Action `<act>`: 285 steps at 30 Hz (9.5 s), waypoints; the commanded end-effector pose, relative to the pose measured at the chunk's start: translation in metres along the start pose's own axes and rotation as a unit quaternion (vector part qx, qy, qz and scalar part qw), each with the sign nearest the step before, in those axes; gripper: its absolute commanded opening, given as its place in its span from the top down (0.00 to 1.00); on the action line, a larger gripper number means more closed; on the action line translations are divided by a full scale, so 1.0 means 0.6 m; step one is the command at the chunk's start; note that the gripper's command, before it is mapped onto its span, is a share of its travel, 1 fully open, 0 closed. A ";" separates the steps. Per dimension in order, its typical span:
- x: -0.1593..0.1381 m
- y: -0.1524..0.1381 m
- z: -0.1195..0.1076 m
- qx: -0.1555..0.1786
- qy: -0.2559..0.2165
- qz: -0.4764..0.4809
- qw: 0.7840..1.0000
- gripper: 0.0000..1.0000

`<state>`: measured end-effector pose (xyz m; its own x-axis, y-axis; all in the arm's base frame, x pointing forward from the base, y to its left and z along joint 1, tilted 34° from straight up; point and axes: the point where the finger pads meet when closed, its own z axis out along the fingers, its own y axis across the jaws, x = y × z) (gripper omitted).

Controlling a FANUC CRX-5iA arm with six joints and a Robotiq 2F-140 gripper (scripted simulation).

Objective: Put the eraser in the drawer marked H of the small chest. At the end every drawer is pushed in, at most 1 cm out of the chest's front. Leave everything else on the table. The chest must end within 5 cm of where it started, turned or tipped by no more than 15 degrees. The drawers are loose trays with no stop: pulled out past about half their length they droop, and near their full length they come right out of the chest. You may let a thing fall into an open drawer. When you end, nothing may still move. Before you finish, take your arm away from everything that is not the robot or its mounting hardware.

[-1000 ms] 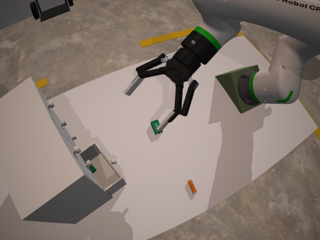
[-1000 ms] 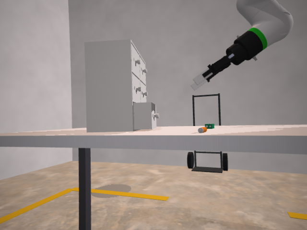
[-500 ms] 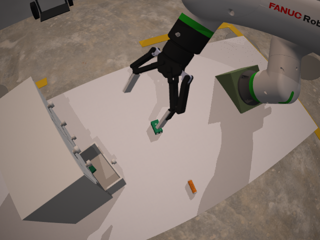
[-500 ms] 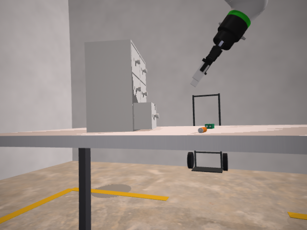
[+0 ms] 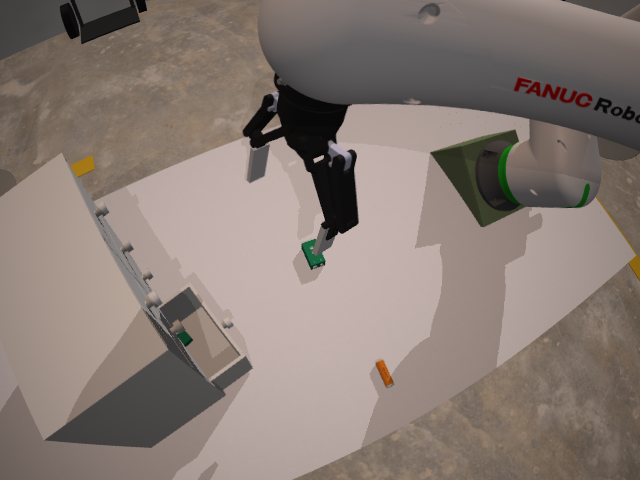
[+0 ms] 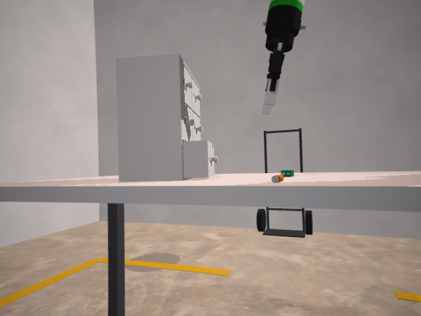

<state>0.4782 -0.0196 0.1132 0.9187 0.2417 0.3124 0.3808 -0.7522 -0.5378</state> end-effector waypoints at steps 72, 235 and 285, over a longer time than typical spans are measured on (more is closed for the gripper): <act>-0.129 -0.051 -0.129 0.004 -0.091 0.001 0.996 0.00; 0.078 -0.054 0.245 0.003 0.490 0.003 0.872 1.00; 0.145 -0.053 0.259 0.003 0.490 0.003 0.872 1.00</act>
<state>0.5589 0.1197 0.0356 0.3909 -0.4041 0.8270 0.3797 -0.7477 -0.5448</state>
